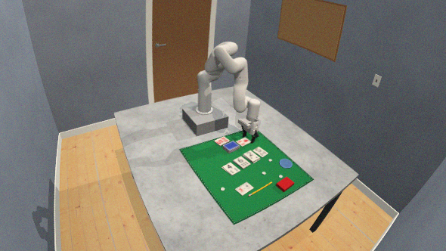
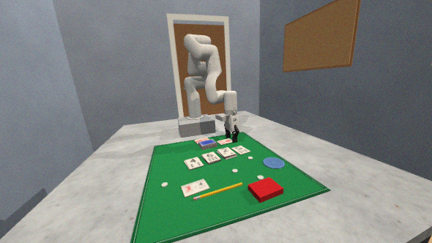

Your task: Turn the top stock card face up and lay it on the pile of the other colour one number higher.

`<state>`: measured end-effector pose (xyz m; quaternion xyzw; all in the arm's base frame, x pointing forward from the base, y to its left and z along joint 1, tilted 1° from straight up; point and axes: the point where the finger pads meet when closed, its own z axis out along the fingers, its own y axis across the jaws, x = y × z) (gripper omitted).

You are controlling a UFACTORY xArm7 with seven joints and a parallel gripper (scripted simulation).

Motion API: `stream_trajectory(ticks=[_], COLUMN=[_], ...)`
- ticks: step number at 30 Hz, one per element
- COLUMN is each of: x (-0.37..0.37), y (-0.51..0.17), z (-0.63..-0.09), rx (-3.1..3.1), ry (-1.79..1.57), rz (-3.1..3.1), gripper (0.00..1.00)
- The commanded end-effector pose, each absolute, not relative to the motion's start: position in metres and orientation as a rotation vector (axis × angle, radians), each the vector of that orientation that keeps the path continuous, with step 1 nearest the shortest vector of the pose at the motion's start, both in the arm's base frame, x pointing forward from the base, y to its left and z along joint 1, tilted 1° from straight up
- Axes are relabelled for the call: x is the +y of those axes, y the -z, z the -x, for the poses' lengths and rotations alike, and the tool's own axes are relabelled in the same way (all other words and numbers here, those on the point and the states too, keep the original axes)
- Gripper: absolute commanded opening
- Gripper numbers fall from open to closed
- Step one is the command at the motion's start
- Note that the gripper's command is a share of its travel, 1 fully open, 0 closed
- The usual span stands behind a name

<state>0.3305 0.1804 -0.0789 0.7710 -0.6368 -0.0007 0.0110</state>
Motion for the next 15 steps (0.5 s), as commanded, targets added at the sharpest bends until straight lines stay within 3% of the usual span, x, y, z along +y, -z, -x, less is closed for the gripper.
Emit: stream_trajectory(ticks=[1, 15], x=[0.181, 0.181], y=[0.078, 0.066], z=[-0.332, -0.332], rx=[-1.989, -1.989], ry=[0.0, 0.0], rz=[-2.408, -2.408], gripper=[0.87, 0.87])
